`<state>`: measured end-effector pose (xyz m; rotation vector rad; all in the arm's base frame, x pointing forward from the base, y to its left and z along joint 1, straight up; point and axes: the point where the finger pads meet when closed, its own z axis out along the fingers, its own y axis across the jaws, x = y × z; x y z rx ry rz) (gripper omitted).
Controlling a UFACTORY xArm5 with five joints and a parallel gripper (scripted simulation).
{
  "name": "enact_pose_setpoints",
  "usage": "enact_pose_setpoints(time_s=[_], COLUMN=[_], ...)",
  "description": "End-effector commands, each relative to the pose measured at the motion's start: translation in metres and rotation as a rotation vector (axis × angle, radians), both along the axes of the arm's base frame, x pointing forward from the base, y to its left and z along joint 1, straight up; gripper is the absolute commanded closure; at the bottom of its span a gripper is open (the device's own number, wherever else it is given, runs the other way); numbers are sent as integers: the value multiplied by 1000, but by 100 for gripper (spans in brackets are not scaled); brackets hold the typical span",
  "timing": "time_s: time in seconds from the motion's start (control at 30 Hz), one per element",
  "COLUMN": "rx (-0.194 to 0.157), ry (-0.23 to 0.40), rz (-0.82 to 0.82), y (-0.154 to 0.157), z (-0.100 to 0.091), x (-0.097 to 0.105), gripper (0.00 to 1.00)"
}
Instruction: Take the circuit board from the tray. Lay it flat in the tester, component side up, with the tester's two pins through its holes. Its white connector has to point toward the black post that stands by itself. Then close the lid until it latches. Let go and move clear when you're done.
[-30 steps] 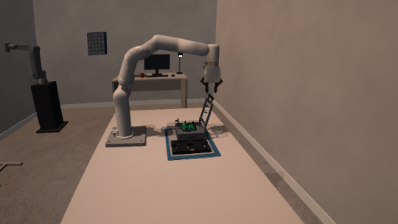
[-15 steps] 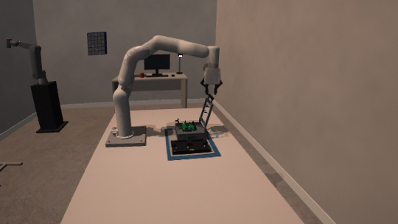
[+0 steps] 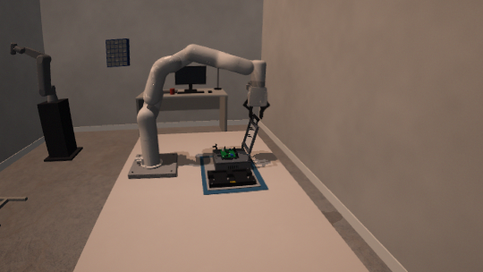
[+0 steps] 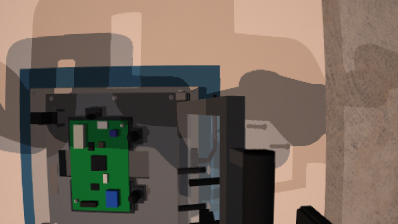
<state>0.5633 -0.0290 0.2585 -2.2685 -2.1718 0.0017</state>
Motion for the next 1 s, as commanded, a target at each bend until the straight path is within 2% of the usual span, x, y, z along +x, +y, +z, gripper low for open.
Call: enact_pose_setpoints(time_s=[0.0, 0.73, 0.77, 0.97], rx=[0, 0, 0, 0], ry=[-6, -6, -6, -6], rz=[0, 0, 0, 0], y=[0, 0, 0, 0], z=[0, -4, -4, -4], x=[1, 1, 1, 1], gripper=[48, 48, 100, 100])
